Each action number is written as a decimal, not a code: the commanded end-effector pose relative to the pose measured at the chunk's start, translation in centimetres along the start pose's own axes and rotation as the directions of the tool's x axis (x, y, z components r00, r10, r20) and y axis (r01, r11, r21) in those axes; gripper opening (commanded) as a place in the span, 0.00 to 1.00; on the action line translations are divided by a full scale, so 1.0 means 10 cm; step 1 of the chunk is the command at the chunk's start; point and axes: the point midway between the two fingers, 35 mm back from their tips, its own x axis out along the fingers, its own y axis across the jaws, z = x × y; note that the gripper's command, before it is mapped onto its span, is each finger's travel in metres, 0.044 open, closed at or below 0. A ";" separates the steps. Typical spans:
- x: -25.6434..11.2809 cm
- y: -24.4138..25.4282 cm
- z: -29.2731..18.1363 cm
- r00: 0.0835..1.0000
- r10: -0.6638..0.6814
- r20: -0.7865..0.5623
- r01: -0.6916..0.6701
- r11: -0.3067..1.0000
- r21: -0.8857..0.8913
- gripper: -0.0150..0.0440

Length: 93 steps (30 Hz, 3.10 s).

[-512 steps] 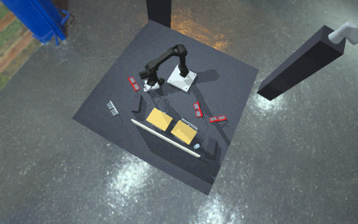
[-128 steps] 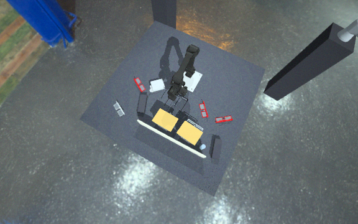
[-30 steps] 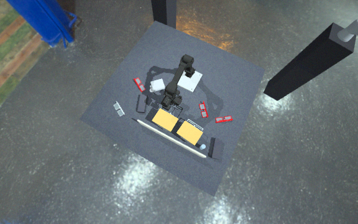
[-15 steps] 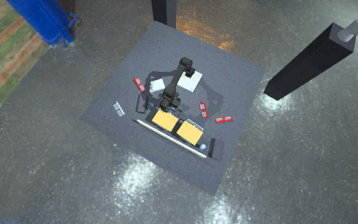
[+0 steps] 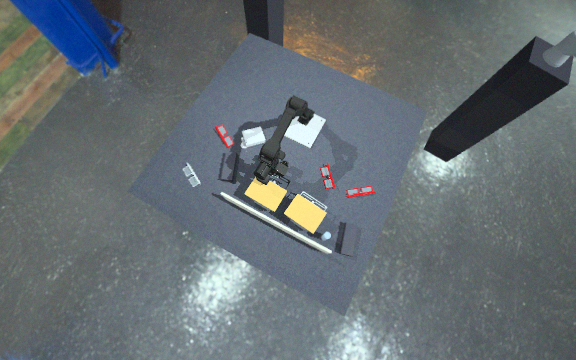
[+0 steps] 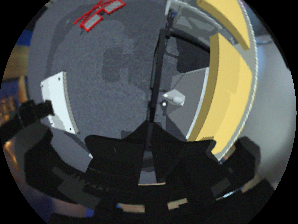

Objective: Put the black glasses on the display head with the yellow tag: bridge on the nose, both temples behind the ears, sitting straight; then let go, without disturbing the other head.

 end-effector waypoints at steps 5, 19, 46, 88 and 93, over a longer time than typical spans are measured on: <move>0.02 -0.12 0.00 1.000 0.001 0.004 -0.001 1.000 -0.002 0.25; 0.02 -0.21 0.00 1.000 0.000 0.004 0.000 1.000 -0.002 0.25; 0.04 -0.22 0.00 1.000 0.000 0.004 0.000 1.000 -0.002 0.25; 0.04 -0.22 0.00 1.000 0.000 0.004 0.000 1.000 -0.002 0.25; 0.04 -0.22 0.00 1.000 0.000 0.004 0.000 1.000 -0.002 0.25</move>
